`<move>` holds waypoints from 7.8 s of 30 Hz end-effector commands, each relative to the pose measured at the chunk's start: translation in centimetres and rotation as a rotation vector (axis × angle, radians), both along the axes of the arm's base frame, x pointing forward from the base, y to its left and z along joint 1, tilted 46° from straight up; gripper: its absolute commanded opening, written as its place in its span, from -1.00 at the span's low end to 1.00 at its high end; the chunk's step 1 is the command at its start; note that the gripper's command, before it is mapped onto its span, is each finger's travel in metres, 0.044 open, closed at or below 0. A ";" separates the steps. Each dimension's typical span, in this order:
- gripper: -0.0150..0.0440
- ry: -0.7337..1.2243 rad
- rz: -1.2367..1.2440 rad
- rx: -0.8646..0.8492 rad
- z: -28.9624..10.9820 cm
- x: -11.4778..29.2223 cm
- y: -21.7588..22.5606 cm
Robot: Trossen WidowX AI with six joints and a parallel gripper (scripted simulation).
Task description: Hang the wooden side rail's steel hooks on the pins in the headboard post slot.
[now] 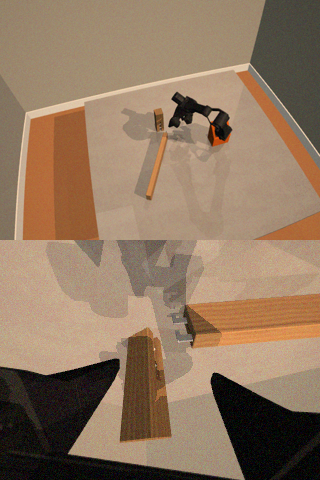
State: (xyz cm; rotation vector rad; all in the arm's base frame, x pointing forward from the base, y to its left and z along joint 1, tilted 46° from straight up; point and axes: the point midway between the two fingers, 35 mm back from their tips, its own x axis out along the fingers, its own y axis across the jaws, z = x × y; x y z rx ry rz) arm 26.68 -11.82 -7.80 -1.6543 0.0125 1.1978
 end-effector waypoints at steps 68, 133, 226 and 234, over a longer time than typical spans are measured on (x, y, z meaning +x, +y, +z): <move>1.00 0.702 -2.712 1.502 2.1 2.7 2.6; 1.00 1.302 -1.467 0.459 4.0 7.7 5.0; 0.38 1.234 -0.707 0.465 -0.8 9.3 13.9; -0.14 1.234 -0.707 0.465 -0.8 9.3 13.9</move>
